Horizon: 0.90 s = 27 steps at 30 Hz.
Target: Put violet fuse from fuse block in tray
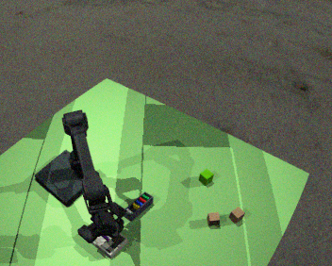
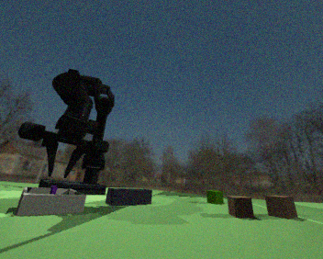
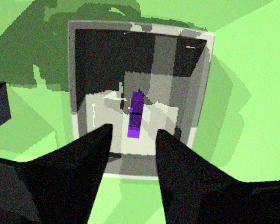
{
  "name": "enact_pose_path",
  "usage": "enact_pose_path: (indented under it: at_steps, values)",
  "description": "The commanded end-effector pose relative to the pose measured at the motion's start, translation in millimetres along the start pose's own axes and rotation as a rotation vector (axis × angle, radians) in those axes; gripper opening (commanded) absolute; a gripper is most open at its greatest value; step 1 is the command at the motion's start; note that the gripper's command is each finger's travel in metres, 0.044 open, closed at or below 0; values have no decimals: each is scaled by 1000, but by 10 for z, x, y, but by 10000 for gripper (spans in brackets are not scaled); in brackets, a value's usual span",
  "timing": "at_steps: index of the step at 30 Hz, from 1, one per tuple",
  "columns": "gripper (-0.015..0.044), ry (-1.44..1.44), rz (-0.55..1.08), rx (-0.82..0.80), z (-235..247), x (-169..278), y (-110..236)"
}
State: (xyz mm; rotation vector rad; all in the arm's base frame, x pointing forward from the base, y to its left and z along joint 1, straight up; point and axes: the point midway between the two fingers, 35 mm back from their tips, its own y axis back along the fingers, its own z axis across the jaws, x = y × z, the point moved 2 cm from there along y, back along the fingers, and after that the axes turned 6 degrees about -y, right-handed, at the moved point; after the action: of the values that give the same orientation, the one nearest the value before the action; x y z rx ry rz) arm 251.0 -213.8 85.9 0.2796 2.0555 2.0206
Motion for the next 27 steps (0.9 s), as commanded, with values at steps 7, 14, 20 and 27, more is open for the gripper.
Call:
enact_pose_path:
  at_steps: [7, 14, 20, 27]
  values:
    - [330, 2, 2, 0, -4, -6, 184]
    - [330, 3, 6, -1, -2, -1, 367]
    - [330, 0, 13, -5, 1, 1, 324]
    - [330, 0, 13, -5, 1, 1, 324]
